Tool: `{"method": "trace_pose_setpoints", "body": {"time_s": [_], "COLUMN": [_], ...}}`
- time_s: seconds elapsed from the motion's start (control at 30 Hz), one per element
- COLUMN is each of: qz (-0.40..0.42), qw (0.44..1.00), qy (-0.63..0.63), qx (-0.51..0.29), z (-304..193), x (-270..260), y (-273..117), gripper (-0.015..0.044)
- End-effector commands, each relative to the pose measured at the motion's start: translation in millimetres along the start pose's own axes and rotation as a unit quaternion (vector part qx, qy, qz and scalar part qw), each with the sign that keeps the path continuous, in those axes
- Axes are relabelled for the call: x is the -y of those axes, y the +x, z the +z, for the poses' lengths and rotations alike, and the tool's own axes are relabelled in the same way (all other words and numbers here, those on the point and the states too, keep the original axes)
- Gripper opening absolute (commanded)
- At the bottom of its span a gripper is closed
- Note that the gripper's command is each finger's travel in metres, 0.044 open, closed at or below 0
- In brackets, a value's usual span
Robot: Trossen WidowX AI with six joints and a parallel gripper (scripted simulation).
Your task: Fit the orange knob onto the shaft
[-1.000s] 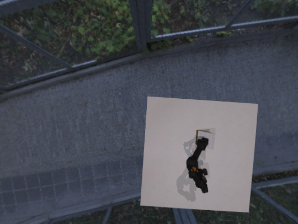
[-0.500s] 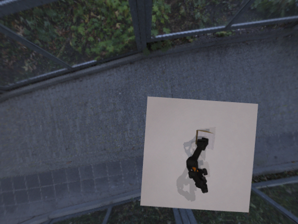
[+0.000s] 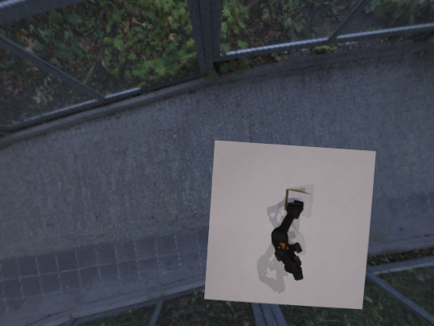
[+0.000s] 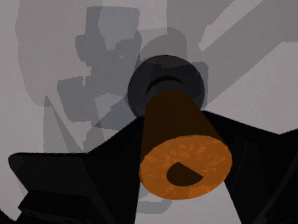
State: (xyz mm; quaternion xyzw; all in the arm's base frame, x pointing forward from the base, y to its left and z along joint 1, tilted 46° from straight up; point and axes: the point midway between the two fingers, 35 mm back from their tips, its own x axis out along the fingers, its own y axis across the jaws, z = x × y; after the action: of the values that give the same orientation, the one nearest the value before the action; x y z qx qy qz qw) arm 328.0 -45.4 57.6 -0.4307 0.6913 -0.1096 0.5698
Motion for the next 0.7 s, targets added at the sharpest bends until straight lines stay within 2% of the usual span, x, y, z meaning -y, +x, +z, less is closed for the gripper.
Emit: {"method": "trace_pose_setpoints", "body": {"time_s": [0.0, 0.67], "qz": [-0.001, -0.001], "qw": [1.0, 1.0], "qy": [-0.008, -0.008], "qx": [0.001, 0.001], "z": [0.2, 4.1], "x": [-2.1, 1.8], "y": [-0.1, -2.9], "gripper": [0.0, 0.0]}}
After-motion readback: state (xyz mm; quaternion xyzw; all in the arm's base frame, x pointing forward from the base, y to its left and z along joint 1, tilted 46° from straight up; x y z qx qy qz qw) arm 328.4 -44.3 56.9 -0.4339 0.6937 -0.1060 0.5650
